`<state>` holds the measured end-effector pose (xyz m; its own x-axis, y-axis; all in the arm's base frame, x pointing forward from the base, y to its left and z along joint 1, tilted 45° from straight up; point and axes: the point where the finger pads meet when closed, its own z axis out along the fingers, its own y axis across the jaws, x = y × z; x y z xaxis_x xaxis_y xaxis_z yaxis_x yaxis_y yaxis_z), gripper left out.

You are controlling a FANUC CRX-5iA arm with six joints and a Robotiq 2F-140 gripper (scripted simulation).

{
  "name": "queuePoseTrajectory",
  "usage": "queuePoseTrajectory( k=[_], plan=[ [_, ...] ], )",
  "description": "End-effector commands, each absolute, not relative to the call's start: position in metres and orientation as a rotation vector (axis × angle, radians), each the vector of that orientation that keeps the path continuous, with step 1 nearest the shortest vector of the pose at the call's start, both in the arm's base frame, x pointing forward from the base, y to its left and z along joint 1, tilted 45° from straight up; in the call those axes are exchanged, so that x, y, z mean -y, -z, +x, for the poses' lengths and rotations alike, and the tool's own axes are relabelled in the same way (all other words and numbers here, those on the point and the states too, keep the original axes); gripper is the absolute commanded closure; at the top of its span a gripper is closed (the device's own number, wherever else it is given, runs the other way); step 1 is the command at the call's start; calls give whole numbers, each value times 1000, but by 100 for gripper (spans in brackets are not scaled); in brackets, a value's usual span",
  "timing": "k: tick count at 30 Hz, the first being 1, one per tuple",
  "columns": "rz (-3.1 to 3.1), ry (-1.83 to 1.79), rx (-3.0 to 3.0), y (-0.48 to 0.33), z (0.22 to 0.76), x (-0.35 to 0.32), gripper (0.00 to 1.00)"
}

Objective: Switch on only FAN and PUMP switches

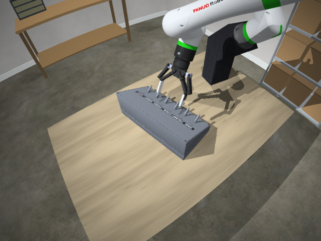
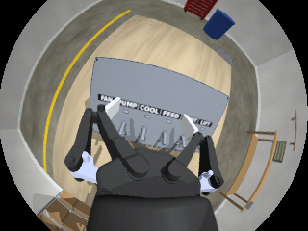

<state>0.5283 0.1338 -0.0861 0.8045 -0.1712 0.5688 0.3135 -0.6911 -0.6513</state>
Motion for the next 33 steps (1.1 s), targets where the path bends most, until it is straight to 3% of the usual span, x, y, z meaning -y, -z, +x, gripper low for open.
queuePoseTrajectory(
  k=[1, 33],
  plan=[
    [-2200, 788, 104, 86, 528, -133, 0],
    [-2200, 788, 104, 111, 541, -107, 0]
  ],
)
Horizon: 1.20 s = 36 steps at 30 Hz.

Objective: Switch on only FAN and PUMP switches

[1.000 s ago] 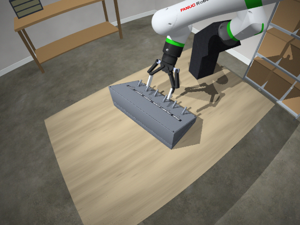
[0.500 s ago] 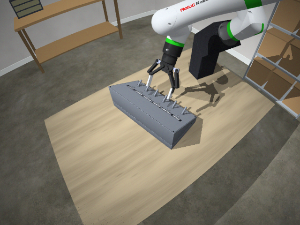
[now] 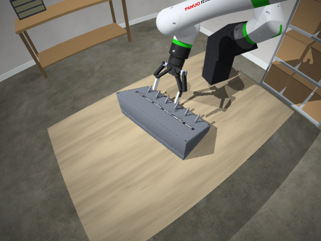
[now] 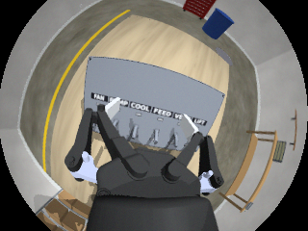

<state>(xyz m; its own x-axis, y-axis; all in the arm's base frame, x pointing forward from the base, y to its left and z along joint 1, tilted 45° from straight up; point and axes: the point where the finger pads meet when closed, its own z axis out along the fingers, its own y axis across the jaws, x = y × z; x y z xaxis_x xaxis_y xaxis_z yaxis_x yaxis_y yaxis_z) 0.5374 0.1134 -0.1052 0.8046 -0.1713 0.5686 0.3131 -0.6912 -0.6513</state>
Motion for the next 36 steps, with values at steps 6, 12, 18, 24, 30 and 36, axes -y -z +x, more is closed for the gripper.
queuePoseTrajectory(
  k=[6, 12, 18, 24, 30, 36],
  plan=[
    [-2200, 788, 104, 125, 547, -92, 0],
    [-2200, 788, 104, 131, 550, -86, 0],
    [-2200, 788, 104, 133, 551, -84, 0],
    [-2200, 788, 104, 133, 551, -84, 0],
    [-2200, 788, 104, 133, 551, -84, 0],
    [-2200, 788, 104, 133, 551, -84, 0]
  ],
)
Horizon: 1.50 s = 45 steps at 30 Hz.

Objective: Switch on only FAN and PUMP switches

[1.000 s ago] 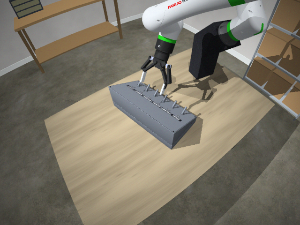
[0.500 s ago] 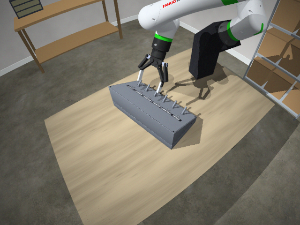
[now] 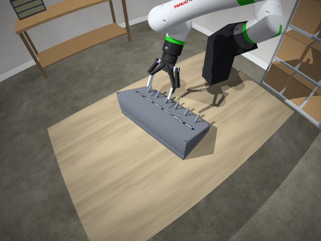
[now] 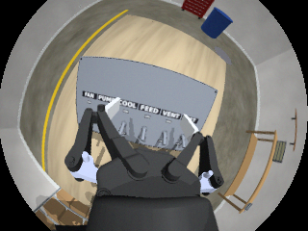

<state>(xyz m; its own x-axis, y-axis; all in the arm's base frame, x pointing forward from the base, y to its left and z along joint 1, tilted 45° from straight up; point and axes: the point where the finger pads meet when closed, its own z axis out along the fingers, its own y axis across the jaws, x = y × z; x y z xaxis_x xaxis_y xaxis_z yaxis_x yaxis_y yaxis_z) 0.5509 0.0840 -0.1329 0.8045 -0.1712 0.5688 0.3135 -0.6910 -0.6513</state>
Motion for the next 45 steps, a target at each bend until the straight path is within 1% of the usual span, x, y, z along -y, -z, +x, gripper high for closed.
queuePoseTrajectory(
  k=[1, 32, 45],
  plan=[
    [-2200, 788, 104, 133, 551, -84, 0],
    [-2200, 788, 104, 133, 551, -83, 0],
    [-2200, 788, 104, 149, 559, -67, 0]
  ],
)
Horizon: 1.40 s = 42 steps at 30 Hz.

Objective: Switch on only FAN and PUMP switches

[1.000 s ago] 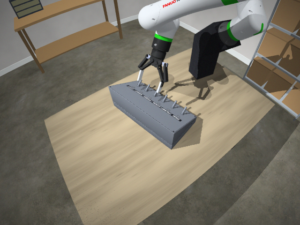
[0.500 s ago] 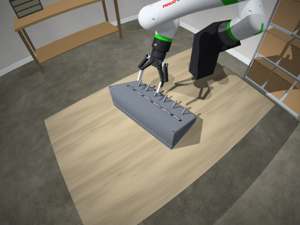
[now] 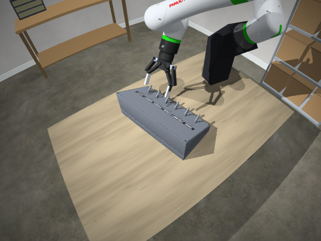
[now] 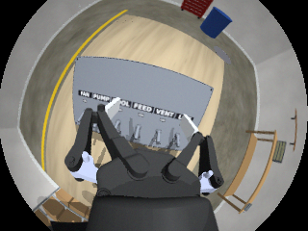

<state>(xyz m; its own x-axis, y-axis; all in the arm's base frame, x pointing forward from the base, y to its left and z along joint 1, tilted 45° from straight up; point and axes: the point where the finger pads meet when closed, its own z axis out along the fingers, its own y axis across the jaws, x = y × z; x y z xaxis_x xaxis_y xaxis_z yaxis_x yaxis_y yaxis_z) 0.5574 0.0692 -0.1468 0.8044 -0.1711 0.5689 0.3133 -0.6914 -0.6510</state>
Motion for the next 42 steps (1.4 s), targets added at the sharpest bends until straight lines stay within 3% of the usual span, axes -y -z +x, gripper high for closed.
queuePoseTrajectory(
  k=[1, 42],
  plan=[
    [-2200, 788, 104, 151, 560, -64, 0],
    [-2200, 788, 104, 180, 574, -34, 0]
  ],
)
